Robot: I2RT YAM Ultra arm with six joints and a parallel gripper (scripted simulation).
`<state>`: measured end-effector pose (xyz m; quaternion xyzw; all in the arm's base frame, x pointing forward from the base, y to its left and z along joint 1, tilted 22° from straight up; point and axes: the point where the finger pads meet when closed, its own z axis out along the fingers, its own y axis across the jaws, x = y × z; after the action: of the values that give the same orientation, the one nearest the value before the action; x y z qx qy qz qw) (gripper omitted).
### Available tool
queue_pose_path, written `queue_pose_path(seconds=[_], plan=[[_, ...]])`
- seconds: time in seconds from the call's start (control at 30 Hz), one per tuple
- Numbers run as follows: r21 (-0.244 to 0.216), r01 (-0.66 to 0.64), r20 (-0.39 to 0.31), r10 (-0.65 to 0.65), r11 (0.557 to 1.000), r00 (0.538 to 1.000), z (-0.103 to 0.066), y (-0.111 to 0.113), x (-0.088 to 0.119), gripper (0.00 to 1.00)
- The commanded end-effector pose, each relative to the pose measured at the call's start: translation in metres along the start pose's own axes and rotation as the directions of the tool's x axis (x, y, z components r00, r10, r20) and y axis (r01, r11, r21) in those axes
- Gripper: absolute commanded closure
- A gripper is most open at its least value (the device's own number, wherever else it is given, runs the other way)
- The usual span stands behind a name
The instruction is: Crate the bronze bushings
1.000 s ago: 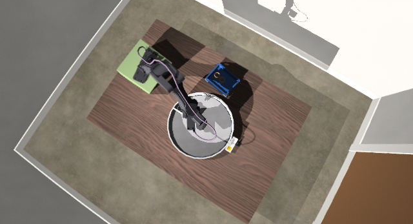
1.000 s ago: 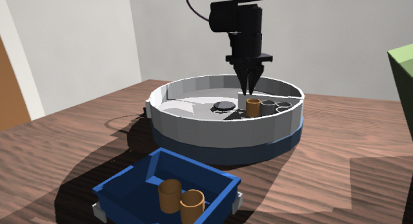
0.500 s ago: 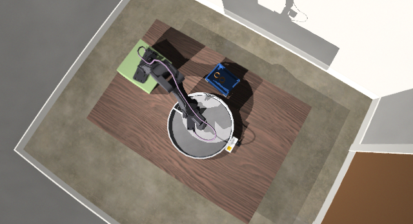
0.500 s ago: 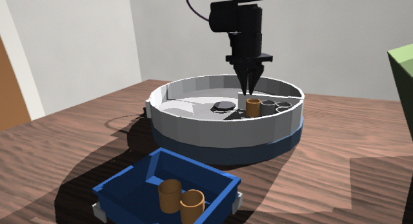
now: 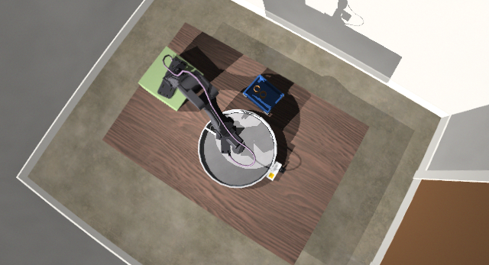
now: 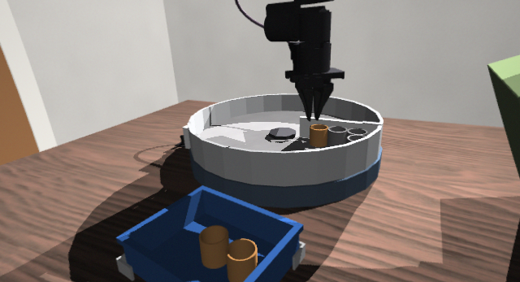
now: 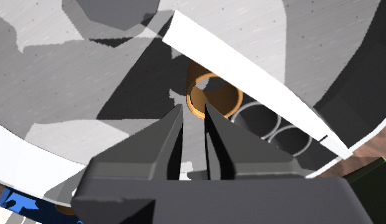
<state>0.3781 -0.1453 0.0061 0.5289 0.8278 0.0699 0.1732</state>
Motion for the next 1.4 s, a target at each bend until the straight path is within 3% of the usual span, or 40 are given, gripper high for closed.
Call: queue_pose_path(seconds=[0.0,1.37], plan=[[-0.03,0.007,0.042,-0.005,1.0,0.999,-0.0119,0.0121,-0.0077,0.85],[-0.018,0.0,0.033,0.001,1.0,0.999,-0.0128,0.0083,-0.0058,0.85]])
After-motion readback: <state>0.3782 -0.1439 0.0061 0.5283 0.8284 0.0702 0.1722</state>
